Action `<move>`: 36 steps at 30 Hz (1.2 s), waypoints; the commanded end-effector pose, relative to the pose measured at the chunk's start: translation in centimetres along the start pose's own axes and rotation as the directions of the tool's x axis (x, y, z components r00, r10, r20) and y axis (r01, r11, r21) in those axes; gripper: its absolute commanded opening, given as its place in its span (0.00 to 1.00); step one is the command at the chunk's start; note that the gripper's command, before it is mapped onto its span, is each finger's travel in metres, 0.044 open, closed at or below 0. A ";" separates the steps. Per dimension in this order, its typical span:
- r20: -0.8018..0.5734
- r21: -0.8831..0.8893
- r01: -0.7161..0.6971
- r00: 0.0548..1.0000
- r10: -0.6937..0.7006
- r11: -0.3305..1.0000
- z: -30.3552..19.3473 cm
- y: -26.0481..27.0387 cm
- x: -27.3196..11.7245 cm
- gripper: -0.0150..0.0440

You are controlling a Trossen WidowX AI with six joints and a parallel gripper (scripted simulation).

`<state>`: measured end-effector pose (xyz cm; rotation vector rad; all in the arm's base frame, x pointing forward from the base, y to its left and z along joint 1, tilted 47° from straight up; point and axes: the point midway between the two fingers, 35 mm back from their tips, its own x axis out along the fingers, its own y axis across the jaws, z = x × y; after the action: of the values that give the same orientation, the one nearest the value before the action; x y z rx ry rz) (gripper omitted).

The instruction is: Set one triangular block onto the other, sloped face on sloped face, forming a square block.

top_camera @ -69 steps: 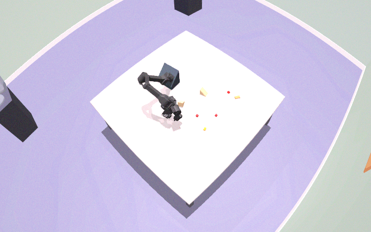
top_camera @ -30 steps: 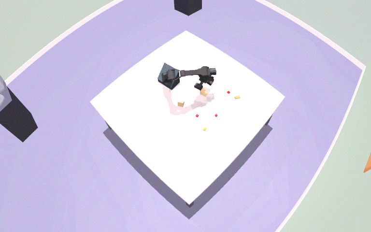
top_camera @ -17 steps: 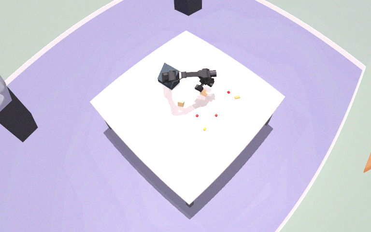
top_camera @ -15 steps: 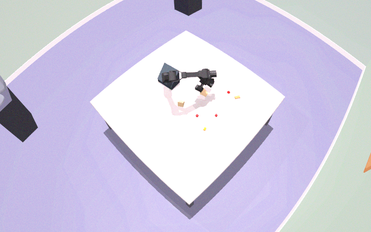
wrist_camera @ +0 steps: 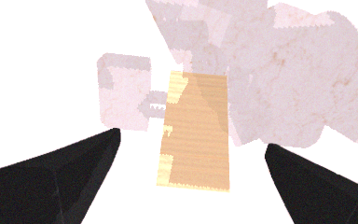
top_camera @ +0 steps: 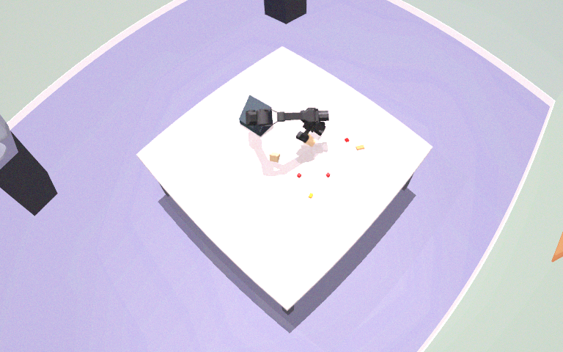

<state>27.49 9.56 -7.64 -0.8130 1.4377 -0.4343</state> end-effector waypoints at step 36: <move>-0.009 -0.010 0.014 1.000 -0.014 1.000 -0.5 -0.2 4.0 0.54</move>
<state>27.66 6.60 -10.18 -0.8229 1.4402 -0.4426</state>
